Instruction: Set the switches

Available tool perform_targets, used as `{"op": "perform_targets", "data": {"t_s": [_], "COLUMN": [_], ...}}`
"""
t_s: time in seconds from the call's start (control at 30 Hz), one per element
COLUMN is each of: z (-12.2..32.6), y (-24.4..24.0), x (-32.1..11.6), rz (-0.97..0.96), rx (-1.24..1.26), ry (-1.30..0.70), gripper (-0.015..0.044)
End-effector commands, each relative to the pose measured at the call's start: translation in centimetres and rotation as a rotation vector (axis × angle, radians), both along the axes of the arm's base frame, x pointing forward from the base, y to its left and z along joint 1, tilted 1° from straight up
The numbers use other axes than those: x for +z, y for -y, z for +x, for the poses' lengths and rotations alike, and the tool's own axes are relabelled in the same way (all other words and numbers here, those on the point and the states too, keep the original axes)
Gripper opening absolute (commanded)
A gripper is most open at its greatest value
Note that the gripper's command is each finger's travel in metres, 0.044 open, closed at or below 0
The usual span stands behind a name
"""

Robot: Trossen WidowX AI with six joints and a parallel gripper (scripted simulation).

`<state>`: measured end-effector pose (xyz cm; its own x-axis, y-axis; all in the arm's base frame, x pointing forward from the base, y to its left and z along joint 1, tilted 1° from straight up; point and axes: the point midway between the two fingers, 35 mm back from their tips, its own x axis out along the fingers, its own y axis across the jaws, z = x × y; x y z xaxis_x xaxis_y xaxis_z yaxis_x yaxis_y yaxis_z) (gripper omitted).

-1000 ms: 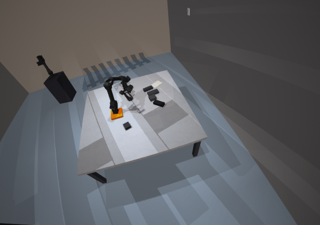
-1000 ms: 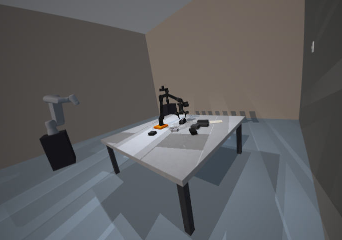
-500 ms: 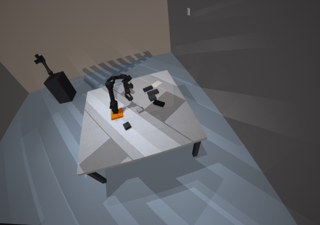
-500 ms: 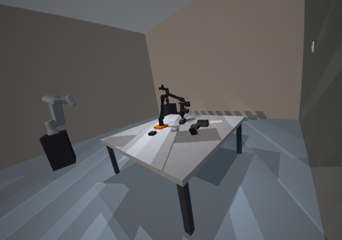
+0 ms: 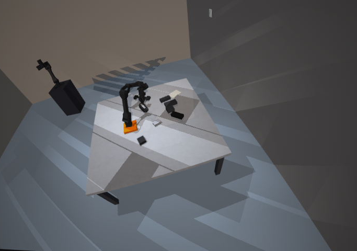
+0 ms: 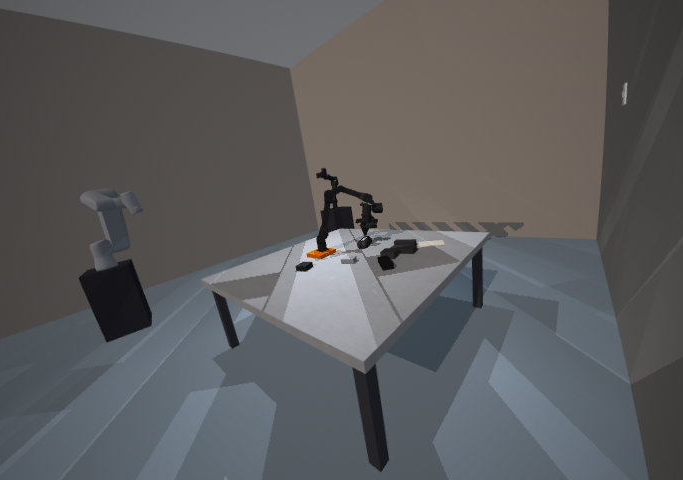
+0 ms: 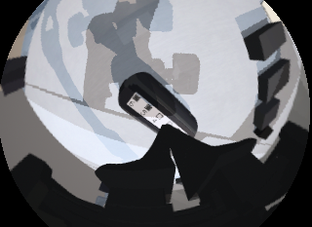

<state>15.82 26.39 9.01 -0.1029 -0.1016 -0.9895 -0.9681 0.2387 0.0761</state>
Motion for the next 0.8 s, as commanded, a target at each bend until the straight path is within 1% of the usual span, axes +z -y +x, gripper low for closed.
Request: {"op": "perform_targets", "data": {"t_s": [0.0,0.3,0.6,0.7,0.77], "z": [0.5,0.8,1.1,1.2,1.2], "y": [-0.9,-1.3,-1.7,-1.8,-1.8], "x": [1.2,1.8,2.4,2.6,2.6], "rz": [0.07,0.162,0.307,0.361,0.379], "rx": [0.591,1.342,2.084,2.296,2.366], "ry": [-0.088,-0.223,-0.356,-0.391,-0.402], "gripper": [0.0,0.0,0.0,0.0,0.0]}}
